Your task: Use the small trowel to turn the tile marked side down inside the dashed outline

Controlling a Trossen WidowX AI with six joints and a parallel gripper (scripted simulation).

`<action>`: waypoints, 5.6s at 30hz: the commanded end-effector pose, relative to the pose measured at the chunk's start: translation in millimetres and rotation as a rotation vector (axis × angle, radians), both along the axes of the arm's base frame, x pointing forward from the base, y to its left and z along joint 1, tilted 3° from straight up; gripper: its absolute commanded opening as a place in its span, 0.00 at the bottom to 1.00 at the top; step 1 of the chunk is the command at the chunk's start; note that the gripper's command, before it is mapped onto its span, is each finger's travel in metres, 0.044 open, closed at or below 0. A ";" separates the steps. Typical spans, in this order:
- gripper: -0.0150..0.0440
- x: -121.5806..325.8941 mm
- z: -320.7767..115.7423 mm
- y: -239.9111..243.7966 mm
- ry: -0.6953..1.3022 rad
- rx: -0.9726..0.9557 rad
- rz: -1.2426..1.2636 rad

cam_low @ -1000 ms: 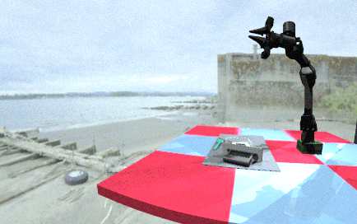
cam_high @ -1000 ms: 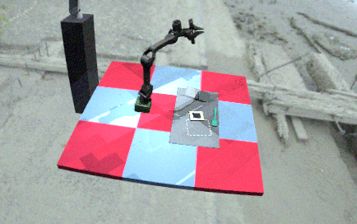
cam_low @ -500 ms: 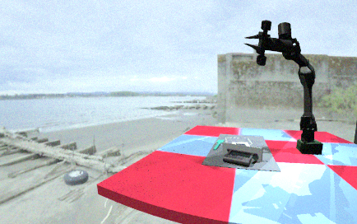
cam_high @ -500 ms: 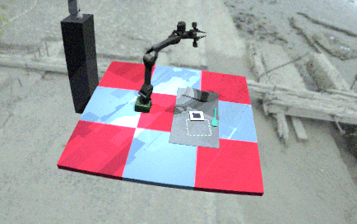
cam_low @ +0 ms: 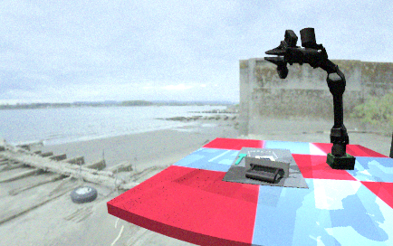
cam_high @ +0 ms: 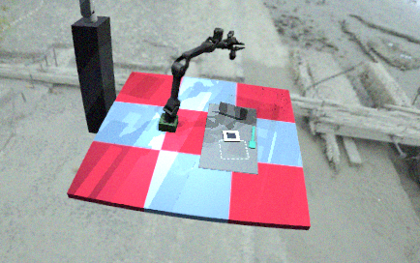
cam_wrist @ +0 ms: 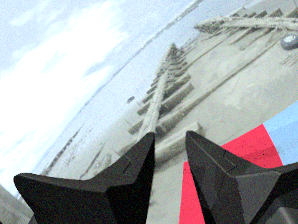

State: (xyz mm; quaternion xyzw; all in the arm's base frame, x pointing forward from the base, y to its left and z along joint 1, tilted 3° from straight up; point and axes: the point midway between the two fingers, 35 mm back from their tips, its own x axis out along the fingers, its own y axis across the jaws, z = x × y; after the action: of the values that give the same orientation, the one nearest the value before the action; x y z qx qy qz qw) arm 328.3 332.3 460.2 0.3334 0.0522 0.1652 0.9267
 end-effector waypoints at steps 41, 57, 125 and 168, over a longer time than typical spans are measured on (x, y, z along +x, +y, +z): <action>0.42 33.1 -166.3 50.3 -0.093 -1.419 0.453; 0.42 31.7 -228.1 49.9 -0.195 -1.845 0.791; 0.42 -12.9 -379.9 -11.9 -0.930 -2.214 2.153; 0.42 -28.5 -392.1 -82.0 -0.923 -2.216 2.161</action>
State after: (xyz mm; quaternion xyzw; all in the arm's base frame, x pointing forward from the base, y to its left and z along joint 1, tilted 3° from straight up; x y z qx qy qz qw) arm 301.5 258.1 70.7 0.7337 -0.0662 -0.6696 -0.0947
